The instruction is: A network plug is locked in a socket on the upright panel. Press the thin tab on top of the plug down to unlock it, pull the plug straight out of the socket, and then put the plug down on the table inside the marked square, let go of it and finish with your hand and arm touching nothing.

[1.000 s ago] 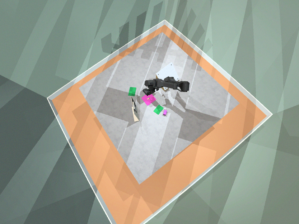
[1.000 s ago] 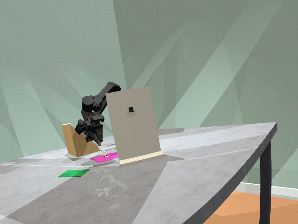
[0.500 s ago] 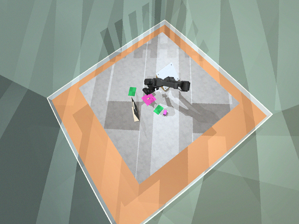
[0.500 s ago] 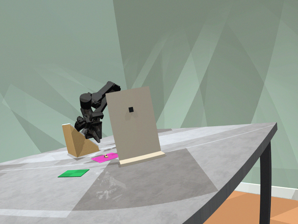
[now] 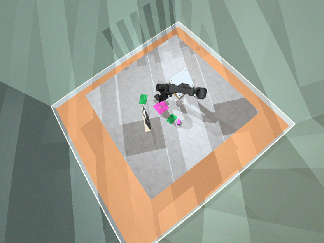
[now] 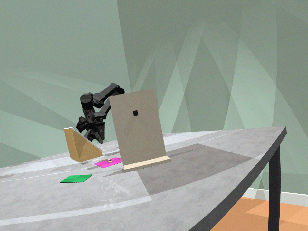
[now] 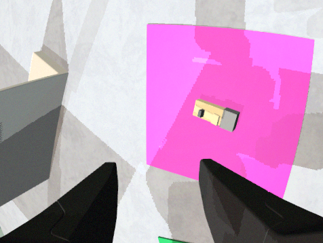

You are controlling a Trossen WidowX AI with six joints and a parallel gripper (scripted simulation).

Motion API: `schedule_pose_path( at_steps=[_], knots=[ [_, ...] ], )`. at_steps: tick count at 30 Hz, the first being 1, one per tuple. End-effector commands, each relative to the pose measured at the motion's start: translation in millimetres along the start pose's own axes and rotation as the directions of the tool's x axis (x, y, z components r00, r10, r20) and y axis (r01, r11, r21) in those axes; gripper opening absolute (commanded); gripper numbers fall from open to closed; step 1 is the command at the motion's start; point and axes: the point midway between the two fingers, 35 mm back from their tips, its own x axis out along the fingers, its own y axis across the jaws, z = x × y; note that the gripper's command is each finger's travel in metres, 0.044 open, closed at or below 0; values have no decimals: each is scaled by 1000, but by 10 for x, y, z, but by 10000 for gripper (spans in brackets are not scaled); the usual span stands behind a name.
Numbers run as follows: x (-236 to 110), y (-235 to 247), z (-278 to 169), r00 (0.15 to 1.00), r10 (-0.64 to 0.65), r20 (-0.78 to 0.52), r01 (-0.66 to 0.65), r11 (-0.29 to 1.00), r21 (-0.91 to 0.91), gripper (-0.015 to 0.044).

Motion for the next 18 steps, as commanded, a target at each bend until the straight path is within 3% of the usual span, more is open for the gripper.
schedule_pose_path(
  at_steps=[1, 18],
  knots=[
    [-52, 37, -15, 1000, 7, -2, -7, 1000, -11, 156],
    [-229, 112, -54, 1000, 13, -9, -13, 1000, -9, 156]
  ],
)
